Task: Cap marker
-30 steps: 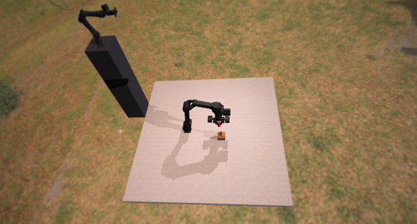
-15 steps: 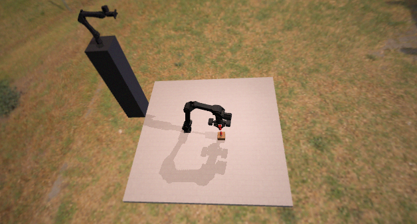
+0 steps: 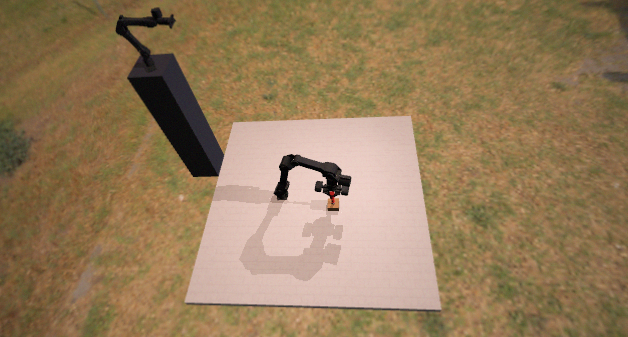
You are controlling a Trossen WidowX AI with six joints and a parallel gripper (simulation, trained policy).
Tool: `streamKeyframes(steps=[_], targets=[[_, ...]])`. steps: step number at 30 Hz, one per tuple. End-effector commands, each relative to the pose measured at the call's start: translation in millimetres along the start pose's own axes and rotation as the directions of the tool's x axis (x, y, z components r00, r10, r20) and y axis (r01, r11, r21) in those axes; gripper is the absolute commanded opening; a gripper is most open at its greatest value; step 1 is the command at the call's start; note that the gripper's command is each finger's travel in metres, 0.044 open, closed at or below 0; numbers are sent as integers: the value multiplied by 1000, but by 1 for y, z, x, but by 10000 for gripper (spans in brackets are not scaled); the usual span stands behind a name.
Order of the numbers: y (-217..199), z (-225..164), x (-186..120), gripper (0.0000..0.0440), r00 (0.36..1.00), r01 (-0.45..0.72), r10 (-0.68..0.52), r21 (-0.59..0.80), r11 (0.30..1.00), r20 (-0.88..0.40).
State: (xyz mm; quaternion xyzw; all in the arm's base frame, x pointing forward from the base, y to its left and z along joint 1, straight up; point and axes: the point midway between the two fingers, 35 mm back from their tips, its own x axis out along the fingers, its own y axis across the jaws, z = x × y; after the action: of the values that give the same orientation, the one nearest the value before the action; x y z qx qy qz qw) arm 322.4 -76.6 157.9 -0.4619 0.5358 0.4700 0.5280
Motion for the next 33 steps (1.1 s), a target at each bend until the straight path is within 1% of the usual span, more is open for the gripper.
streamKeyframes(steps=[1, 6, 21, 33], targets=[[-2, 1, 9, 41, 1000, -23, 23, -8, 1000, 11], [-1, 1, 18, 38, 999, -42, 43, -15, 999, 17], [3, 2, 58, 36, 995, -91, 94, -69, 993, 42], [3, 3, 66, 49, 995, -93, 97, -98, 991, 40]])
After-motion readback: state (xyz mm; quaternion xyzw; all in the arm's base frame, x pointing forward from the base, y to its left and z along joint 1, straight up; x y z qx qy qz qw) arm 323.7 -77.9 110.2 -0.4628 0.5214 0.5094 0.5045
